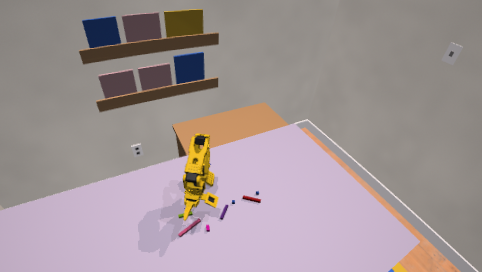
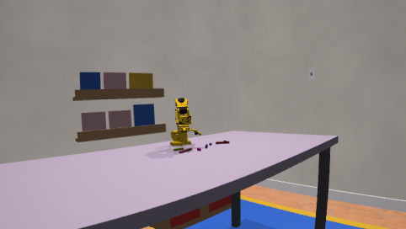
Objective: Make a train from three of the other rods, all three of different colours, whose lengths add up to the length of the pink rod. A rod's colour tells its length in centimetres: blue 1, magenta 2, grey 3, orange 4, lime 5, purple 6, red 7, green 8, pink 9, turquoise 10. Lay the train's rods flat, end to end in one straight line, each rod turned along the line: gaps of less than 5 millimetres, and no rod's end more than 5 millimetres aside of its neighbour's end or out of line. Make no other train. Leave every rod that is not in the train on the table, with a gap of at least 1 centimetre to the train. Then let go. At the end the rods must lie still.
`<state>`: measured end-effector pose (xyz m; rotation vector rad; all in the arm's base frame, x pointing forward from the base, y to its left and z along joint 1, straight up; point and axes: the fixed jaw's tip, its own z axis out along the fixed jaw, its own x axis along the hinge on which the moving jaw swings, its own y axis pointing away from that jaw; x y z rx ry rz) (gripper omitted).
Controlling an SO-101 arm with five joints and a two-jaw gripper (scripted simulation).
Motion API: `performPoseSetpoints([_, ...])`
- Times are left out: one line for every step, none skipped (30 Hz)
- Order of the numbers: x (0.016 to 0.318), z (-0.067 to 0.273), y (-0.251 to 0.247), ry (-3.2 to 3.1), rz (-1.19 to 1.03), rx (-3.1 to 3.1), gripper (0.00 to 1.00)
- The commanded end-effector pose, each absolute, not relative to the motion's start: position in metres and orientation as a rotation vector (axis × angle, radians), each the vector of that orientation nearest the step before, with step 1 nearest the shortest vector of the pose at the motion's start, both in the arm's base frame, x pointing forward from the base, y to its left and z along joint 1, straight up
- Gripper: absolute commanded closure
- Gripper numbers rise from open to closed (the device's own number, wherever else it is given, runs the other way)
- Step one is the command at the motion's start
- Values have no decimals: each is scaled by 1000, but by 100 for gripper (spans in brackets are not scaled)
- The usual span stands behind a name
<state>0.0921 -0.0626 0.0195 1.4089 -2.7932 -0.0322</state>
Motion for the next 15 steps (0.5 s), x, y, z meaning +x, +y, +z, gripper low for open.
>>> performPoseSetpoints([102,29,-69,-2833,66,1410,0])
performPoseSetpoints([103,30,-70,-2836,73,1409,0])
performPoseSetpoints([104,31,-70,-2840,80,1408,0])
performPoseSetpoints([104,31,-71,-2843,87,1407,0])
performPoseSetpoints([105,32,-71,-2846,94,1406,0])
performPoseSetpoints([106,33,-71,-2849,101,1405,0])
performPoseSetpoints([107,34,-72,-2852,108,1404,0])
performPoseSetpoints([107,35,-72,-2855,115,1403,0])
performPoseSetpoints([107,35,-72,-2855,115,1403,0])
performPoseSetpoints([107,35,-72,-2855,115,1403,0])
performPoseSetpoints([96,24,-65,-2811,2,1405,0])
performPoseSetpoints([97,25,-65,-2812,9,1408,0])
performPoseSetpoints([98,25,-66,-2813,16,1411,0])
performPoseSetpoints([98,26,-66,-2815,23,1414,0])
performPoseSetpoints([99,27,-67,-2816,30,1417,0])
